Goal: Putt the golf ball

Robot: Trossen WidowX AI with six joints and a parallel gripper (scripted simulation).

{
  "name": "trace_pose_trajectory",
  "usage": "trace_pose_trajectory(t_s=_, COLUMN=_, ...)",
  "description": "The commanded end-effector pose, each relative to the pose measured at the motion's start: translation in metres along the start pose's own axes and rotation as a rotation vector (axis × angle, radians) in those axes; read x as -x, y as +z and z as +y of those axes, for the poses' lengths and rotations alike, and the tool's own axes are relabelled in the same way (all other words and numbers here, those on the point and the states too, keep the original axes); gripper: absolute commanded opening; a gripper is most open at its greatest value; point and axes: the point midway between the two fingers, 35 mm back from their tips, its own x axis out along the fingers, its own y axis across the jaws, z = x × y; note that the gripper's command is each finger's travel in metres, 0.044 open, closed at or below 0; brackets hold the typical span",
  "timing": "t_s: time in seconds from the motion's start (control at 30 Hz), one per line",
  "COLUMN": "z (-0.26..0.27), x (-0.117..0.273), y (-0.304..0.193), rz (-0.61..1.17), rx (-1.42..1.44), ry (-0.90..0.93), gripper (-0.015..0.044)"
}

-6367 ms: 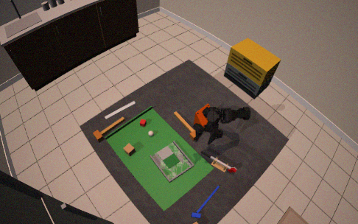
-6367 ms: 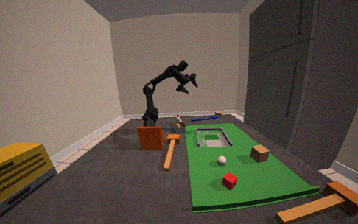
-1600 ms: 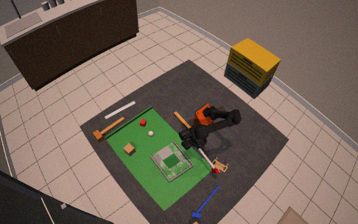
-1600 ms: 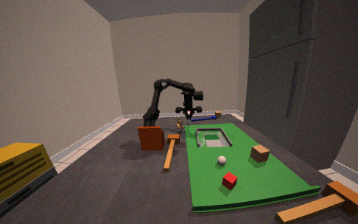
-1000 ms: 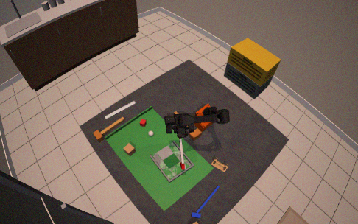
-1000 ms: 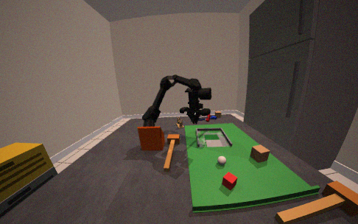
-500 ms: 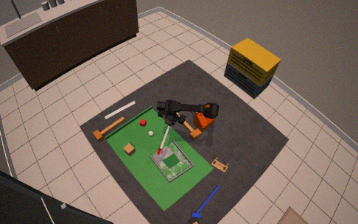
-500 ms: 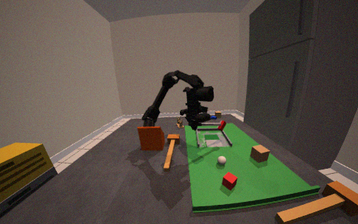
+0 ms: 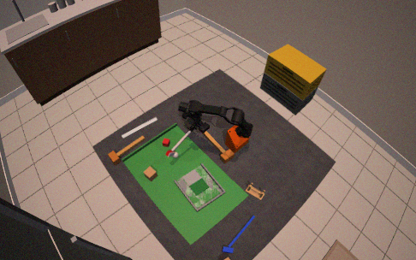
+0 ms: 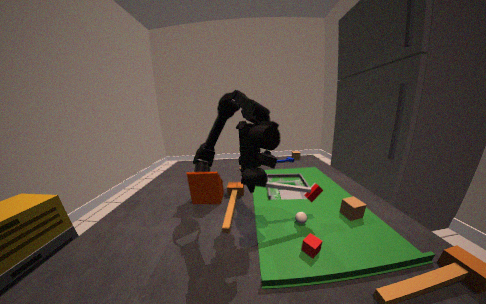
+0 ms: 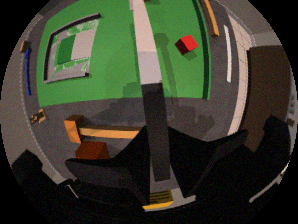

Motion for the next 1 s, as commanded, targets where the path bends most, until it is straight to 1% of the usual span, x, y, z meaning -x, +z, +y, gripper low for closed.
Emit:
trace_pose_trajectory(t_s=0.0, z=-0.024, x=-0.004, y=-0.020, rz=0.001, rx=-0.109, ry=0.002, gripper=0.0000)
trace_pose_trajectory(t_s=0.17, z=-0.040, x=-0.009, y=-0.039, rz=0.007, rx=-0.201, ry=0.013, gripper=0.0000)
trace_pose_trajectory(t_s=0.33, z=-0.040, x=-0.015, y=-0.039, rz=0.006, rx=-0.201, ry=0.013, gripper=0.0000)
trace_pose_trajectory(t_s=0.6, z=-0.039, x=-0.049, y=-0.039, rz=0.006, rx=-0.201, ry=0.014, gripper=0.0000)
trace_pose_trajectory(t_s=0.97, z=-0.039, x=-0.058, y=-0.039, rz=0.006, rx=-0.201, ry=0.014, gripper=0.0000)
